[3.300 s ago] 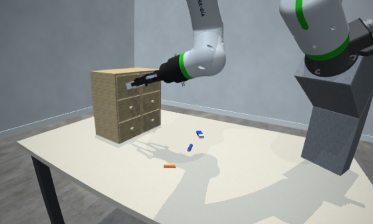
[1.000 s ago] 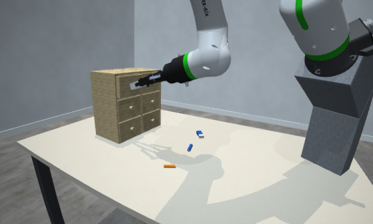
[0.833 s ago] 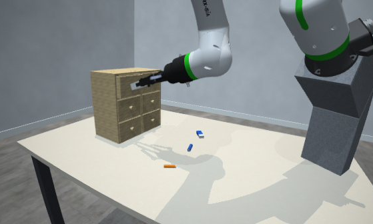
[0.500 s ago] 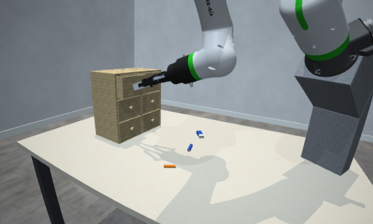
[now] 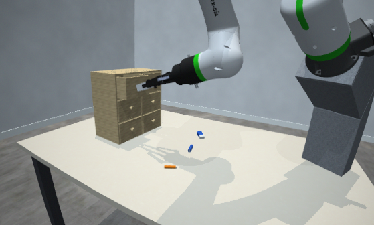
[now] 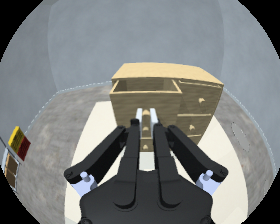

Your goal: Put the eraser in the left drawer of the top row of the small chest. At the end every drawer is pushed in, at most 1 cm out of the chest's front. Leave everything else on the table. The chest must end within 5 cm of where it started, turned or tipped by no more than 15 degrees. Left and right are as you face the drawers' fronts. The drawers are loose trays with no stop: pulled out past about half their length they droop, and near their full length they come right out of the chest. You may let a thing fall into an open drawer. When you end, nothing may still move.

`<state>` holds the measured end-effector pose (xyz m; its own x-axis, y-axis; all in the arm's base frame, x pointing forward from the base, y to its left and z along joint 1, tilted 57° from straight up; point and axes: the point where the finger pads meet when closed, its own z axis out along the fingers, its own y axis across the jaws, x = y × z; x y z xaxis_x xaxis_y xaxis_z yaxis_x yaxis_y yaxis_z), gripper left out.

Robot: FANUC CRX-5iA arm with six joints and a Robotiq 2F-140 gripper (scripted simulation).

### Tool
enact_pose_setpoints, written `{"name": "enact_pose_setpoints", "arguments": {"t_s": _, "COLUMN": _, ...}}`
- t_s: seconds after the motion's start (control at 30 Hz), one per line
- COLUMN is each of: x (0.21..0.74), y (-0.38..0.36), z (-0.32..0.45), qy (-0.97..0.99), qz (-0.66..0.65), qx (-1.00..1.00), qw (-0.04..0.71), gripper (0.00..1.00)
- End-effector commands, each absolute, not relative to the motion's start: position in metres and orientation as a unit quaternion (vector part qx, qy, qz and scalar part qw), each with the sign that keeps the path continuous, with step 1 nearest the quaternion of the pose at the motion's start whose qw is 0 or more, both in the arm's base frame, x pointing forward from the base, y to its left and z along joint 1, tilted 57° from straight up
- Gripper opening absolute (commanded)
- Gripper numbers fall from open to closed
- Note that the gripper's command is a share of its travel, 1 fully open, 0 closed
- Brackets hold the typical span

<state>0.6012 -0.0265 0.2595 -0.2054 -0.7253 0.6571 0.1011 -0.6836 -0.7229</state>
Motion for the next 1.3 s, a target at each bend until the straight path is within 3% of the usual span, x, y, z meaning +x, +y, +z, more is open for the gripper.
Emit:
{"name": "enact_pose_setpoints", "arguments": {"t_s": 0.0, "x": 0.5982, "y": -0.0255, "z": 0.2581, "qy": 0.278, "qz": -0.725, "qx": -0.562, "qw": 0.285, "gripper": 0.08}}
{"name": "enact_pose_setpoints", "arguments": {"t_s": 1.27, "x": 0.5889, "y": -0.022, "z": 0.2534, "qy": 0.278, "qz": -0.725, "qx": -0.562, "qw": 0.285, "gripper": 0.08}}
